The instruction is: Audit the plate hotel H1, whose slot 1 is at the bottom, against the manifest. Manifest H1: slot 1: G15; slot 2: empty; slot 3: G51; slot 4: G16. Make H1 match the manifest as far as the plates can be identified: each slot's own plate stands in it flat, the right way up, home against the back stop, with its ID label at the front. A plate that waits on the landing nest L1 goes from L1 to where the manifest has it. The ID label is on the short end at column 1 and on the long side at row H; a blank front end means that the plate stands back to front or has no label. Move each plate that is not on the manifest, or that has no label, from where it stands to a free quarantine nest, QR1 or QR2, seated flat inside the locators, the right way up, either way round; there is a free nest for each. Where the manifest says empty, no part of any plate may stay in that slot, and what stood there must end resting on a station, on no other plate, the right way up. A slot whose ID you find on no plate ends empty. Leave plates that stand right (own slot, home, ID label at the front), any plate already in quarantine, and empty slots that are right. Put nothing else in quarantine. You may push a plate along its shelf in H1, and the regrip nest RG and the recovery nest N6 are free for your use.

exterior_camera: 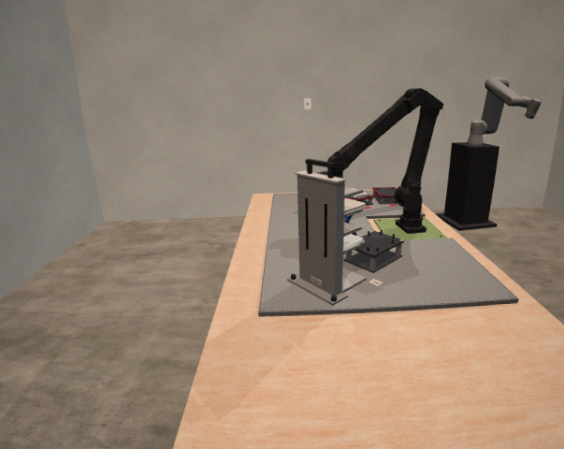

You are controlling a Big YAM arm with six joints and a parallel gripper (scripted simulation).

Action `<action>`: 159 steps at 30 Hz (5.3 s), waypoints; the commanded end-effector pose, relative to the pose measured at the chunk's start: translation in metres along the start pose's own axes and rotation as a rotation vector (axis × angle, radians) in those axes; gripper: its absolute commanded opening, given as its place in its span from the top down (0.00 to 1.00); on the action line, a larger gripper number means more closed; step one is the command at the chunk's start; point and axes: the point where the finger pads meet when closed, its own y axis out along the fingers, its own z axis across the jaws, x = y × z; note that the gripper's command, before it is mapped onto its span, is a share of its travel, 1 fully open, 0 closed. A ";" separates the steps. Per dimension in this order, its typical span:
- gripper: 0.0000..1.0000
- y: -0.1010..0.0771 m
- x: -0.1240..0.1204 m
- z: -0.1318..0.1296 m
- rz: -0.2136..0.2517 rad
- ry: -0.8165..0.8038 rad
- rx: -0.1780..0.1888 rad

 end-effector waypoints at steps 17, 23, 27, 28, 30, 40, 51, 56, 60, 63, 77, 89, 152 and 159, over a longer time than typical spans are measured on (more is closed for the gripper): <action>0.14 -0.031 -0.002 -0.024 0.003 -0.004 -0.070; 0.14 -0.032 -0.002 -0.023 0.002 -0.004 -0.059; 0.14 -0.040 -0.002 -0.024 0.003 -0.004 -0.071; 0.14 -0.041 -0.002 -0.024 0.003 -0.004 -0.071; 0.14 -0.041 -0.002 -0.023 0.002 -0.004 -0.063; 0.14 -0.042 -0.002 -0.024 0.001 -0.004 -0.050; 0.14 -0.063 -0.003 -0.023 0.003 -0.004 -0.071; 0.14 -0.066 -0.003 -0.023 0.003 -0.004 -0.073; 0.14 -0.070 -0.003 -0.023 0.003 -0.004 -0.070; 0.14 -0.074 -0.003 -0.023 0.003 -0.004 -0.074; 0.14 -0.085 -0.003 -0.022 0.003 -0.004 -0.069; 0.14 -0.098 -0.003 -0.022 0.003 -0.004 -0.075; 0.14 -0.247 -0.003 -0.010 0.004 -0.002 -0.080; 0.14 -0.255 0.006 -0.011 0.001 0.015 -0.071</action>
